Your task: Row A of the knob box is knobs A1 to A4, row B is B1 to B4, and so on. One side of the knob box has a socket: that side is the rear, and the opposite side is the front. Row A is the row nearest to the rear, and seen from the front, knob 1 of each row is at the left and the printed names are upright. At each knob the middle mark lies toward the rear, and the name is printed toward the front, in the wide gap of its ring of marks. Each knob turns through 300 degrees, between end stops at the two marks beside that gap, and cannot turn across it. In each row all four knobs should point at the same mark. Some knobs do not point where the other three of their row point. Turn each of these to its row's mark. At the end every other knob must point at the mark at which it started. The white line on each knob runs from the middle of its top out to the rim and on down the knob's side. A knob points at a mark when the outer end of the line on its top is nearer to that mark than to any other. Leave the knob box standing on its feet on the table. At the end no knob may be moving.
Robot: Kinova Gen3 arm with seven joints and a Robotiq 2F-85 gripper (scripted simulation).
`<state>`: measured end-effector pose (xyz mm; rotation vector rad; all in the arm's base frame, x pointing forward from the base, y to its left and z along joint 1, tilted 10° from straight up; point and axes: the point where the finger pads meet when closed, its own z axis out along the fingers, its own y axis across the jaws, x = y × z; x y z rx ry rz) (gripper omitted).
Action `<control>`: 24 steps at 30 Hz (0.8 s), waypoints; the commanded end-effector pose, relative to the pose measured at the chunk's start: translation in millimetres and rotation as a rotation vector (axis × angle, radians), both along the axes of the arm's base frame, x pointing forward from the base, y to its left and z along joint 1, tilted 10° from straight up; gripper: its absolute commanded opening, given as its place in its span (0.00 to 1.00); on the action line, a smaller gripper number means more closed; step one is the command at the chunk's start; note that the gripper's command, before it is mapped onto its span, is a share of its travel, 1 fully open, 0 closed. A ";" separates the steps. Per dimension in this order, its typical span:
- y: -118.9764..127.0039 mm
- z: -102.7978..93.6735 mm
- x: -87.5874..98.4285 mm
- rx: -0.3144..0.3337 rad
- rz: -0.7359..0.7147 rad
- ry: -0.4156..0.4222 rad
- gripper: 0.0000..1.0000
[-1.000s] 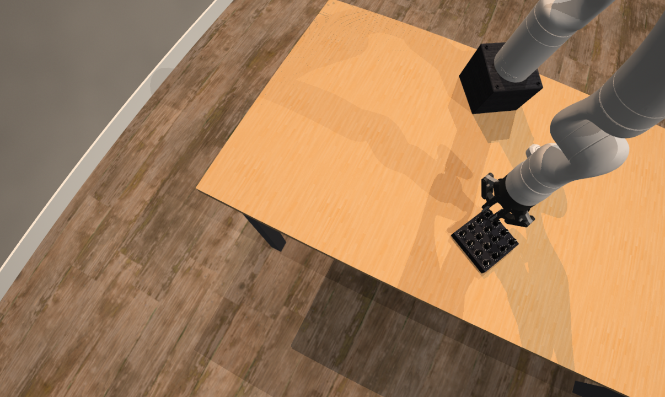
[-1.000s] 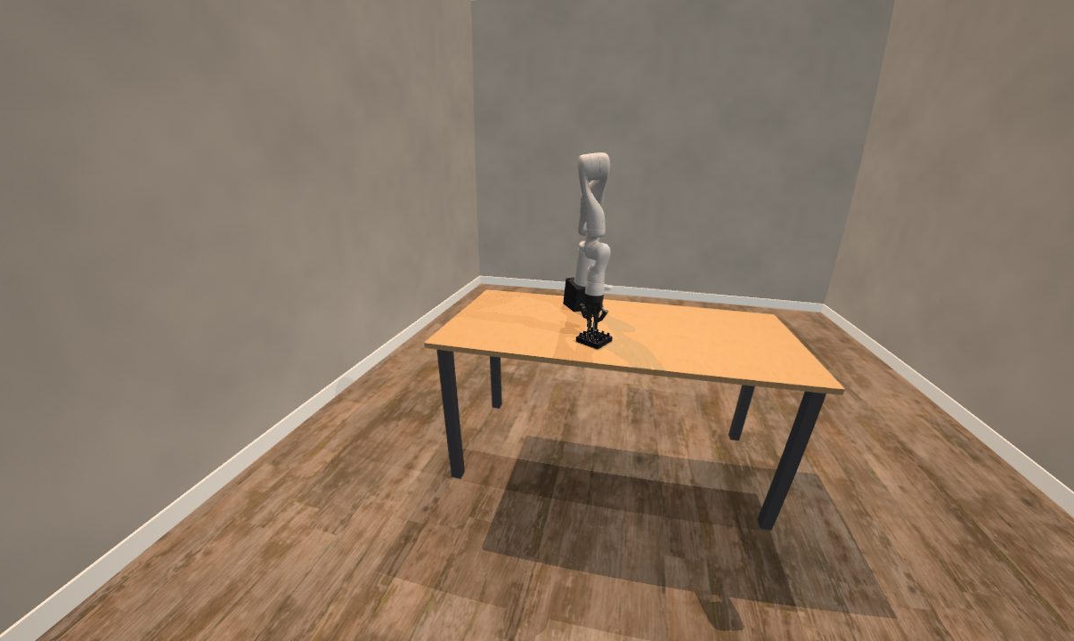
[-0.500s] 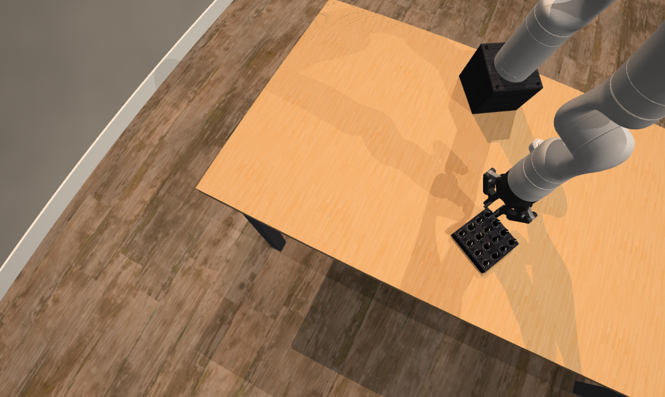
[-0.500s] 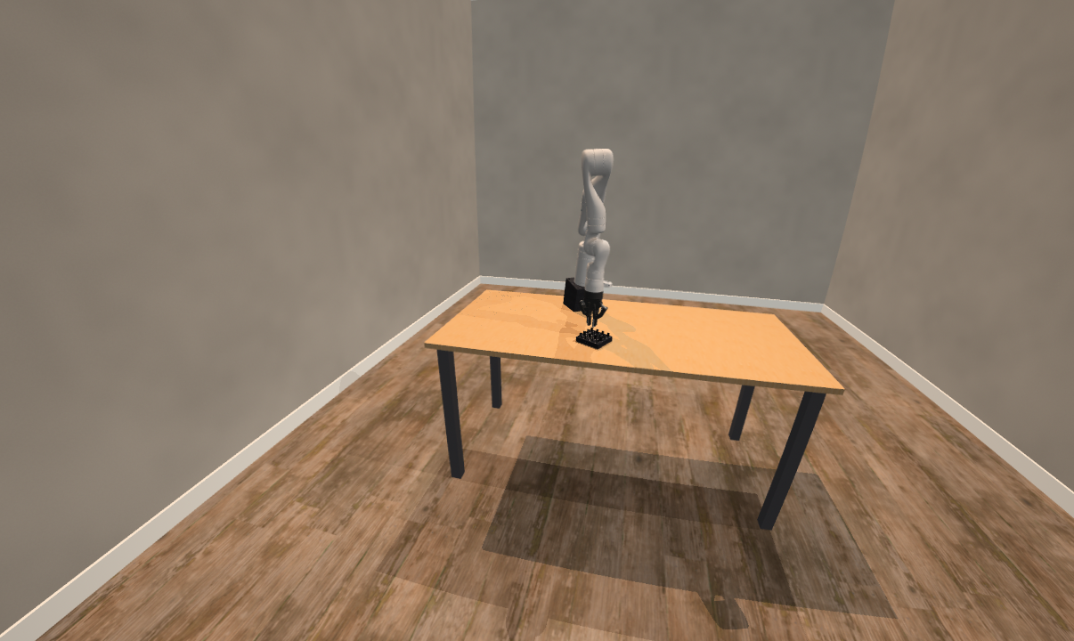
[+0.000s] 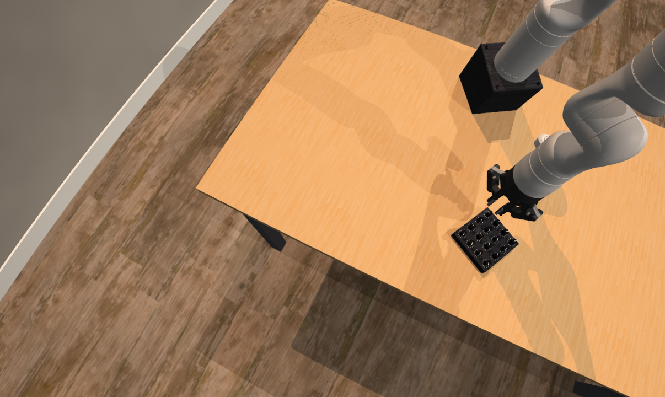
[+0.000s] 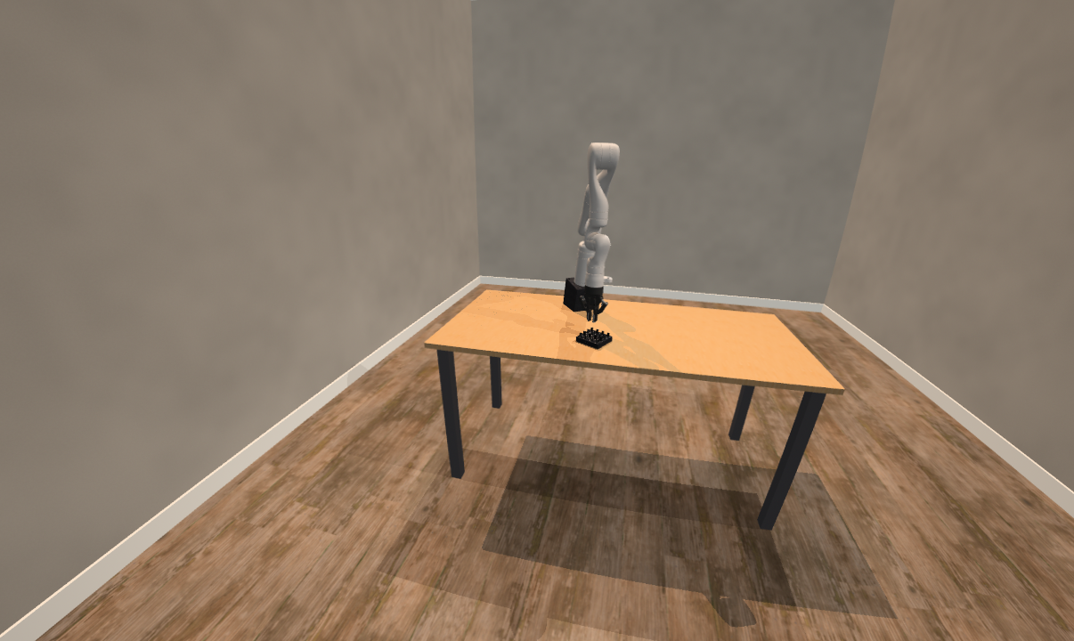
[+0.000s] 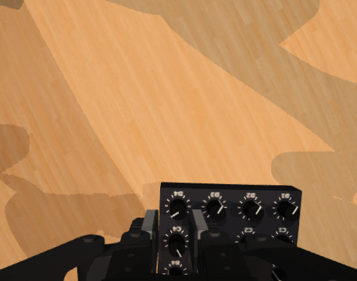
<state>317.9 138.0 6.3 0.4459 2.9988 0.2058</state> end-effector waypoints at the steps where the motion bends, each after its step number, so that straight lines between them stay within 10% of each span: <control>1: 3.1 3.8 0.7 0.001 0.009 -0.007 0.19; 24: 2.8 4.9 0.4 0.003 -0.011 -0.004 0.19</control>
